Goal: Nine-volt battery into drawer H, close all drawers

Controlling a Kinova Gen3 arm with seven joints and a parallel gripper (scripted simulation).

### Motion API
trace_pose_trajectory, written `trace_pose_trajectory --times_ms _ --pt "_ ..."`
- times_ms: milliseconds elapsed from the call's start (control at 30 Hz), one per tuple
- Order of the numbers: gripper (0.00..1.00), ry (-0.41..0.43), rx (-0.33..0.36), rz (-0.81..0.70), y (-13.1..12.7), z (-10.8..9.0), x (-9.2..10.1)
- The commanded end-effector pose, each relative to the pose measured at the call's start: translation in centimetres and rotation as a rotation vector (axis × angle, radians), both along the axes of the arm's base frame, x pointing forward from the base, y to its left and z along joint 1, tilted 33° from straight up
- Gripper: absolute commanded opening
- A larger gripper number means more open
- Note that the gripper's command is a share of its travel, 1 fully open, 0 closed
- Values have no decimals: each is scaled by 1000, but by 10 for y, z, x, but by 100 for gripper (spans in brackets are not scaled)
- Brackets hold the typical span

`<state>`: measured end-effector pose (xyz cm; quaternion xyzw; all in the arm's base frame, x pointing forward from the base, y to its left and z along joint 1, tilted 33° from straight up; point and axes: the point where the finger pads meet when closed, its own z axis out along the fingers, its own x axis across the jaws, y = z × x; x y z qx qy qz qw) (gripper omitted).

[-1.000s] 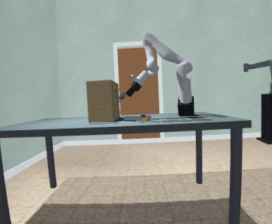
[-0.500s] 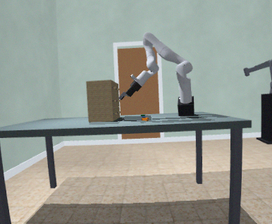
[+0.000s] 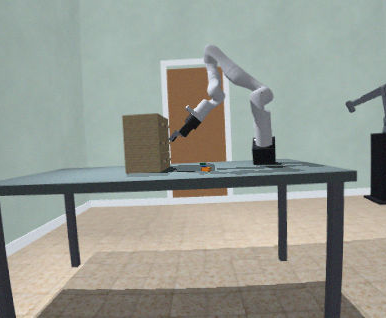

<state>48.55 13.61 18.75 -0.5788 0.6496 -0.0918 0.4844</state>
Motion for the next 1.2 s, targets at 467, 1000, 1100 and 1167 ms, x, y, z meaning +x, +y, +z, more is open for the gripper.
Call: trace_pose_trajectory --times_ms 467,1000,1100,1167 --pt "100 21 -5 11 -5 5 -2" --pt "100 61 -12 35 -8 9 -6" --pt "100 71 -15 41 -9 10 -7" --pt "100 75 -16 43 -10 10 -8"
